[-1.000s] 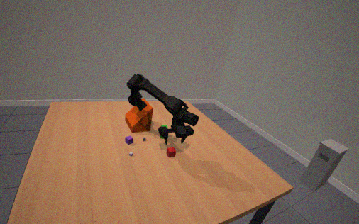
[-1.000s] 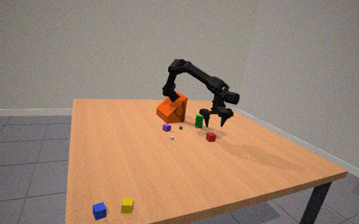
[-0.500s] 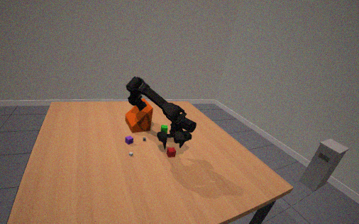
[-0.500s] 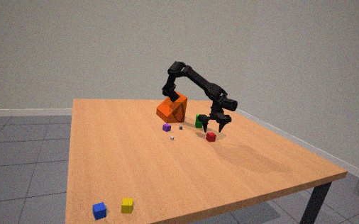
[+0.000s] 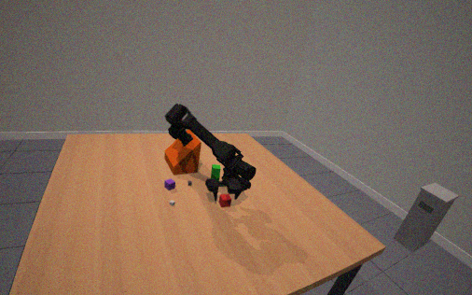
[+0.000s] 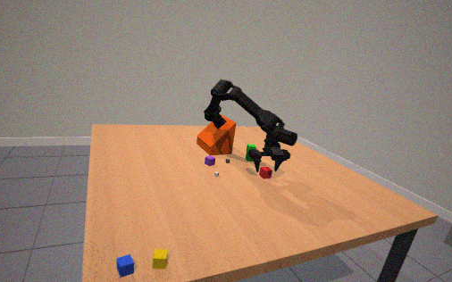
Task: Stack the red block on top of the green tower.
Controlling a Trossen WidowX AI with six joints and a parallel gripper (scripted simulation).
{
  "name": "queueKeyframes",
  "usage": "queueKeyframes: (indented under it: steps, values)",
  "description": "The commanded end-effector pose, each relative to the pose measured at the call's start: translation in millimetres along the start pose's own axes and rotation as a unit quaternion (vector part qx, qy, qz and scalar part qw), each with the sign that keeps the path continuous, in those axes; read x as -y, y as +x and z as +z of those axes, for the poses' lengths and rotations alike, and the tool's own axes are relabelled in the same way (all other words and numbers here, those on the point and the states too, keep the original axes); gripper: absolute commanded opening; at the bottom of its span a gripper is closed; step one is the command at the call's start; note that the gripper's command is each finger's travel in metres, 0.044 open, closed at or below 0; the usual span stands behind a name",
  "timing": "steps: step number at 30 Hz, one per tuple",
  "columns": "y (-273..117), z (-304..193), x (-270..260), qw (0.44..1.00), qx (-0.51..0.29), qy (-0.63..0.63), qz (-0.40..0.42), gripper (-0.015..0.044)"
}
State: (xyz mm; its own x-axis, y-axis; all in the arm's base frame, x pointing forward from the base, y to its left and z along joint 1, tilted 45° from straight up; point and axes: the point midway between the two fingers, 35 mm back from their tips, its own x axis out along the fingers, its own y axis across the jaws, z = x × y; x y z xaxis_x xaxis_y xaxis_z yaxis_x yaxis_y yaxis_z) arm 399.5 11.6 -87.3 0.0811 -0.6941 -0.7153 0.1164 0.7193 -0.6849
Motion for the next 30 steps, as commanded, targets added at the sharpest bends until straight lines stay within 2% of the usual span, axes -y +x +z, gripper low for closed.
queueKeyframes:
  steps: [1, 27, 30]
  values:
    - [10.6, -4.5, -1.2, 1.0, -0.004, -0.007, -0.004, 0.044]
    - [20.0, -5.2, -0.5, 1.0, -0.004, -0.004, -0.003, 0.044]
    - [20.0, -5.2, -0.5, 1.0, -0.004, -0.004, -0.003, 0.0361]
